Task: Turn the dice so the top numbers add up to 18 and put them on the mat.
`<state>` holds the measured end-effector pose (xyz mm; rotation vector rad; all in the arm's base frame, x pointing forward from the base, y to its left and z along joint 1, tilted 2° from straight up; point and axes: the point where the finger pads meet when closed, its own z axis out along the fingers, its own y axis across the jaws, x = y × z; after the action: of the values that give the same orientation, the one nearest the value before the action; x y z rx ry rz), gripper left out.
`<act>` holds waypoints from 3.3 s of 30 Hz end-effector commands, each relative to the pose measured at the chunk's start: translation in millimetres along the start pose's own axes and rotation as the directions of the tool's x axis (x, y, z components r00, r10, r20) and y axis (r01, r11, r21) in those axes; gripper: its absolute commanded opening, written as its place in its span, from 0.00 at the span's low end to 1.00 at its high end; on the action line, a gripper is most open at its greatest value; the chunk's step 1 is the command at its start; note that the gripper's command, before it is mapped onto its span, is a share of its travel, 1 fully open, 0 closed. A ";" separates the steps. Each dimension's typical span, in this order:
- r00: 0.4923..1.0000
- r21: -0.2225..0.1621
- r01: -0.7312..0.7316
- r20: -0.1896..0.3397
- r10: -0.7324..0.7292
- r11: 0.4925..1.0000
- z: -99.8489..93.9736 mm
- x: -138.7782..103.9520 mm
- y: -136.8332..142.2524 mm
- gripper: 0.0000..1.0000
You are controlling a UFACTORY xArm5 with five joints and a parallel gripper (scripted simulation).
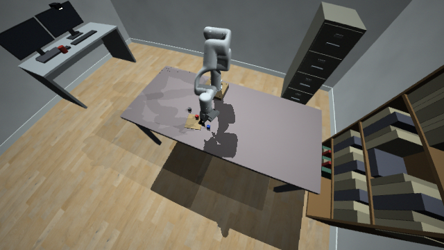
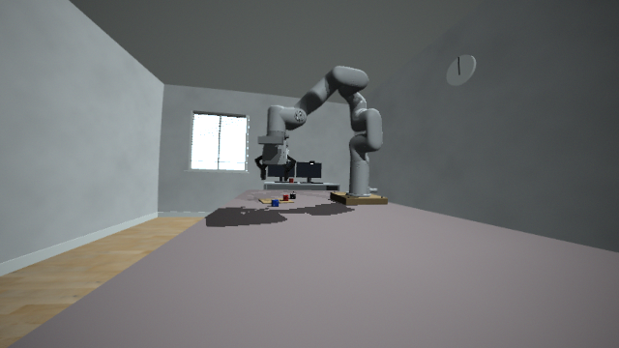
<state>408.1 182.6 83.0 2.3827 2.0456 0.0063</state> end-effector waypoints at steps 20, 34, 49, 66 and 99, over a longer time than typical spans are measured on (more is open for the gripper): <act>0.794 -0.001 -0.608 -0.004 0.608 0.794 6.2 0.0 -0.9 1.00; 0.586 0.000 -0.811 -0.004 0.811 0.586 9.5 -0.4 -1.8 1.00; 0.571 0.000 -0.821 -0.004 0.821 0.571 9.8 -0.4 -1.9 0.42; 0.571 0.000 -0.821 -0.004 0.821 0.571 9.8 -0.4 -1.9 0.42; 0.571 0.000 -0.821 -0.004 0.821 0.571 21.8 0.1 -2.1 0.42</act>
<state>404.6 182.3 62.7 3.0612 0.7096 0.0062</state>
